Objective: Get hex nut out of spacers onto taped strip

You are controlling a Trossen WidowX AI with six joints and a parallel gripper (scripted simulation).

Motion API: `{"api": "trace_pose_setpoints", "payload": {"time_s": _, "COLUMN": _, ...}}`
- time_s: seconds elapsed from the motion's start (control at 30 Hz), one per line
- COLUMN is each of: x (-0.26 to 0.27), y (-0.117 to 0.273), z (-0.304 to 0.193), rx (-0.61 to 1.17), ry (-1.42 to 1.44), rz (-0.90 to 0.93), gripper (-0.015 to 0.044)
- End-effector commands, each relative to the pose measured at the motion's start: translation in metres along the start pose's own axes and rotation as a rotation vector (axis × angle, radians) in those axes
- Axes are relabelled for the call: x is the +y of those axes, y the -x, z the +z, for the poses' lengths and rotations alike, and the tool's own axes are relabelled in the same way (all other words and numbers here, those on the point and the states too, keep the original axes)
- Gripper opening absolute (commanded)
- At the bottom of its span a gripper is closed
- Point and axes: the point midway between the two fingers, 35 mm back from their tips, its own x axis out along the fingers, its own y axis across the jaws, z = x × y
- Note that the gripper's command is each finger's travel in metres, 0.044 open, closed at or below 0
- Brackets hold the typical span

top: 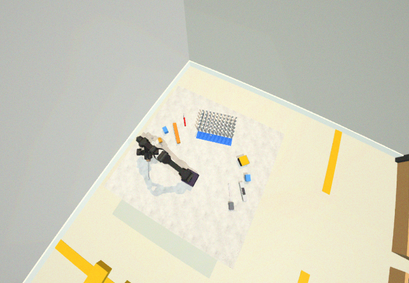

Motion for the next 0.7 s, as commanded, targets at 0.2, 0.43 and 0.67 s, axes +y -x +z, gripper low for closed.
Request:
{"api": "trace_pose_setpoints", "payload": {"time_s": 0.2, "x": 0.005, "y": -0.009, "z": 0.000, "rx": -0.007, "ry": -0.005, "rz": -0.001, "gripper": 0.0000}}
{"api": "trace_pose_setpoints", "payload": {"time_s": 0.43, "x": 0.007, "y": -0.015, "z": 0.000, "rx": -0.007, "ry": -0.005, "rz": -0.001, "gripper": 0.0000}}
{"api": "trace_pose_setpoints", "payload": {"time_s": 0.67, "x": 0.010, "y": -0.020, "z": 0.000, "rx": -0.007, "ry": -0.005, "rz": -0.001, "gripper": 0.0000}}
